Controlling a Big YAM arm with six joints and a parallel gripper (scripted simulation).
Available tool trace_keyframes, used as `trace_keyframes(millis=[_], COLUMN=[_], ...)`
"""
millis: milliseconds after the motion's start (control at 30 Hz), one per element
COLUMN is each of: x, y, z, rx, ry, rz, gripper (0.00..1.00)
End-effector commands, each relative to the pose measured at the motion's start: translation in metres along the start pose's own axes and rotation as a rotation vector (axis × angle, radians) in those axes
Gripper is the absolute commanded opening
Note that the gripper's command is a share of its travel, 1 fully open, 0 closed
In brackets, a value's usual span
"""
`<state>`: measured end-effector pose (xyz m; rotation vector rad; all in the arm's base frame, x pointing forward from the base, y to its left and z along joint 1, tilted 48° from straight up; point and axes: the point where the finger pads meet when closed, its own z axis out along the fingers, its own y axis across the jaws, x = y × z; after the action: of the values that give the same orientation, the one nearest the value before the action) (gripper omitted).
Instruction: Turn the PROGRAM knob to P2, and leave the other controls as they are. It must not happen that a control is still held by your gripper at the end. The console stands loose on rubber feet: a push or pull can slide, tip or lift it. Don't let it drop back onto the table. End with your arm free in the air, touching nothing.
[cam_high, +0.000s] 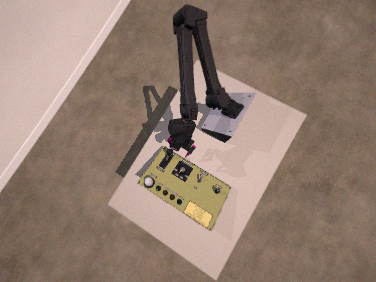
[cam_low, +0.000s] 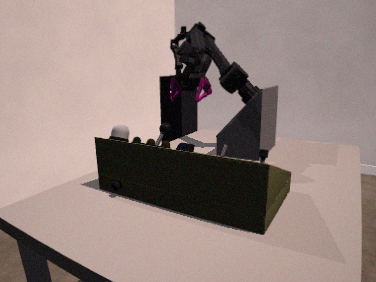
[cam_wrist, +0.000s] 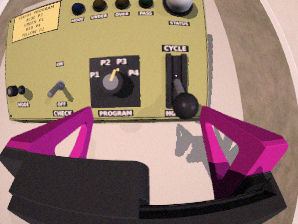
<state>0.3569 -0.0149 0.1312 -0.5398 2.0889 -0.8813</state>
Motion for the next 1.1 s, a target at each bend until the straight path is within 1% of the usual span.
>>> trace_keyframes(millis=[0,33,333,533,600,633,700,833,933,1000,1067], x=[-0.030,-0.030,-0.044,-0.051,-0.051,-0.048,-0.054,-0.055,-0.047,-0.044,-0.051], y=[-0.011,-0.011,-0.013,-0.013,-0.013,-0.008,-0.013,-0.013,-0.006,-0.008,-0.012], z=[-0.011,-0.011,-0.044,-0.062,-0.062,-0.061,-0.067,-0.071,-0.069,-0.066,-0.066], rx=[0.006,0.006,0.003,0.001,0.001,-0.005,0.000,-0.001,-0.008,-0.003,0.001], ry=[-0.045,-0.045,-0.046,-0.046,-0.046,-0.033,-0.046,-0.046,-0.028,-0.017,-0.018], rz=[0.043,0.043,0.049,0.052,0.052,0.038,0.053,0.054,0.034,0.039,0.047], gripper=[1.00,1.00,1.00,1.00,1.00,1.00,1.00,1.00,1.00,1.00,1.00])
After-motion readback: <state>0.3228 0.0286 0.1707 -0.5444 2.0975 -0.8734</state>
